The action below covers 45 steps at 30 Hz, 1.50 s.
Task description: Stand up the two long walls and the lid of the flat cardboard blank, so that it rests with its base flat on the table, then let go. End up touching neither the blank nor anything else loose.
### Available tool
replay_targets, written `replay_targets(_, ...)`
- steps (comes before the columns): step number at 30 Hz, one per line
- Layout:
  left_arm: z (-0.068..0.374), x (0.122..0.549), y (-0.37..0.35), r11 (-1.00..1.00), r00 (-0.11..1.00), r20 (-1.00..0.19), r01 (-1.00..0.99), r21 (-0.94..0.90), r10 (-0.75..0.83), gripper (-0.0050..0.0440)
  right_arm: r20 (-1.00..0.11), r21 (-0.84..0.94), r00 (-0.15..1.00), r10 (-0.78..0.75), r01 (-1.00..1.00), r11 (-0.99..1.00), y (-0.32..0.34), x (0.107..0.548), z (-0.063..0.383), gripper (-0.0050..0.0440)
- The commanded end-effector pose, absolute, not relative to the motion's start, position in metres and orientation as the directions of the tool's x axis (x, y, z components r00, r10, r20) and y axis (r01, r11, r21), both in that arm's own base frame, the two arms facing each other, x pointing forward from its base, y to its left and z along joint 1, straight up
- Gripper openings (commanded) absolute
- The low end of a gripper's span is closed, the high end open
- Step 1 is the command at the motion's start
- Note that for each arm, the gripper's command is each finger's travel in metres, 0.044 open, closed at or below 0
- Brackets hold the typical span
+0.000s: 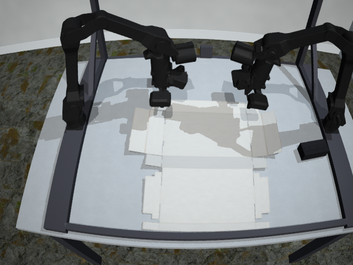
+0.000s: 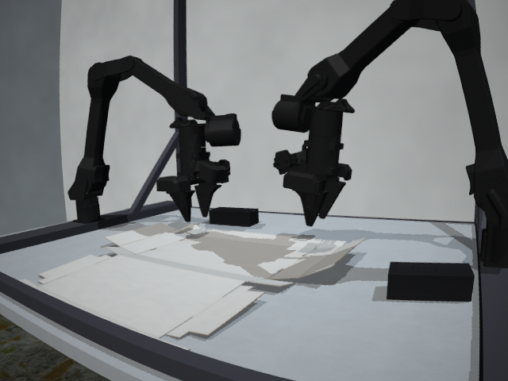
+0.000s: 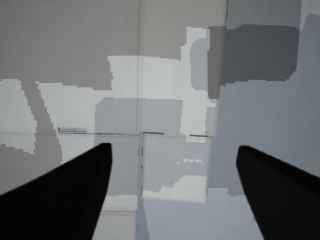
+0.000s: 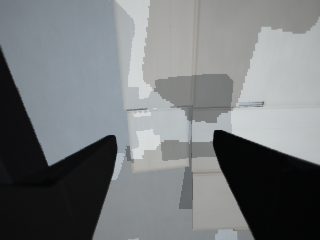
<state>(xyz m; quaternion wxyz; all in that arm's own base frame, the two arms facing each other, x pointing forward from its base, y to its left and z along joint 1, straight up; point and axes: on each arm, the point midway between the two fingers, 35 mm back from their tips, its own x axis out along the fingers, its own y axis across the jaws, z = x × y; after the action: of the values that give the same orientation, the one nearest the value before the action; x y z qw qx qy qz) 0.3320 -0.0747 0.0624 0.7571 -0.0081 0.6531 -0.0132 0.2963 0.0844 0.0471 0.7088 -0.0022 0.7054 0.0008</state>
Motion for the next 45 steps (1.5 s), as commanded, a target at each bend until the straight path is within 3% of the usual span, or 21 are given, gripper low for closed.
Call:
replay_targets(1,0.056,0.328,-0.08,1.0,0.044,-0.999,0.0,-0.011,-0.011,0.0287,-1.0,0.007,0.024,0.007,0.0,1.0,0.086,0.299,0.053,0.0282)
replay_targets(8,0.054,0.326,-0.08,1.0,0.024,-1.0,0.0,-0.006,-0.006,0.0287,-1.0,0.007,0.024,0.007,0.0,1.0,0.086,0.299,0.053,0.0282)
replay_targets(13,0.028,0.327,-0.079,1.0,0.024,-0.999,0.001,-0.031,-0.031,0.0287,-0.999,0.032,0.024,0.032,-0.001,0.999,0.085,0.3,0.028,0.0282)
replay_targets(45,0.024,0.327,-0.079,1.0,0.024,-0.999,0.001,-0.032,-0.032,0.0287,-0.999,0.033,0.024,0.033,-0.001,0.999,0.085,0.3,0.024,0.0282)
